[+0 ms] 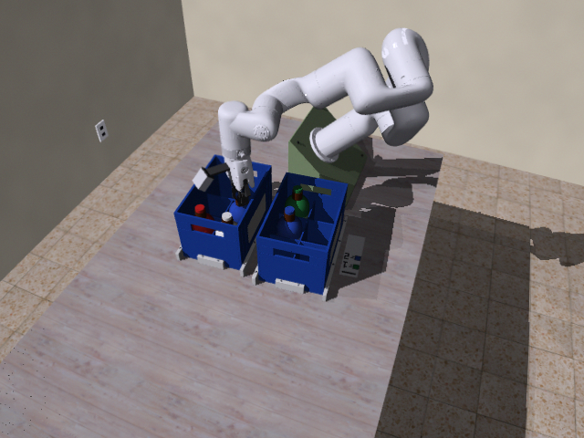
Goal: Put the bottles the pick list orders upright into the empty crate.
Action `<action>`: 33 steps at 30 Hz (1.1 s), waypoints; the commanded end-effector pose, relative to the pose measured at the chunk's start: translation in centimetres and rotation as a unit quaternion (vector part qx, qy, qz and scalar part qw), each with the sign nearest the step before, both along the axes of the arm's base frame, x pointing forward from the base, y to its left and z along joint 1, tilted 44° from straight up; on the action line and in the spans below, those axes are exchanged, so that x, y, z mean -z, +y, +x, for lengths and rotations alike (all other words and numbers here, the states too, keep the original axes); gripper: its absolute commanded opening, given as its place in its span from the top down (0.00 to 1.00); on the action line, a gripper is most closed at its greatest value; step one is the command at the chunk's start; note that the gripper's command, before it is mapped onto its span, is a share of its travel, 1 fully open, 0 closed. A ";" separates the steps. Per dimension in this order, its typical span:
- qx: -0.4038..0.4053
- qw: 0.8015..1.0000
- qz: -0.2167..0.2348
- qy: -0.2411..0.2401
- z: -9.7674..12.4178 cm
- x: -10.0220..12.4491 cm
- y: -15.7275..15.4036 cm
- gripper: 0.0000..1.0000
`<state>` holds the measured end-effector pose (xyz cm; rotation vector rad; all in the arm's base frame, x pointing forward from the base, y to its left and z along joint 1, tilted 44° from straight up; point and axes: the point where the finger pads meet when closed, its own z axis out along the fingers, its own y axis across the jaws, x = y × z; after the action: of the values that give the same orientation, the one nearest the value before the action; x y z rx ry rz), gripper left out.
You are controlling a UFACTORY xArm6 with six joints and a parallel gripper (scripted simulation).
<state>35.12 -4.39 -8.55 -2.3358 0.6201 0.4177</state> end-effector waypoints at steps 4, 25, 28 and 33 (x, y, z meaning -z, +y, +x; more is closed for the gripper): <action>0.001 1.000 -0.001 -0.002 0.2 -0.1 -0.1 1.00; 0.001 1.000 -0.001 -0.002 0.3 -0.9 -0.9 1.00; 0.001 1.000 -0.001 -0.002 0.4 -1.3 -1.3 1.00; 0.001 1.000 -0.001 -0.002 0.4 -1.6 -1.6 1.00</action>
<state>35.37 -5.63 -7.26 -2.3363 0.6203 0.4167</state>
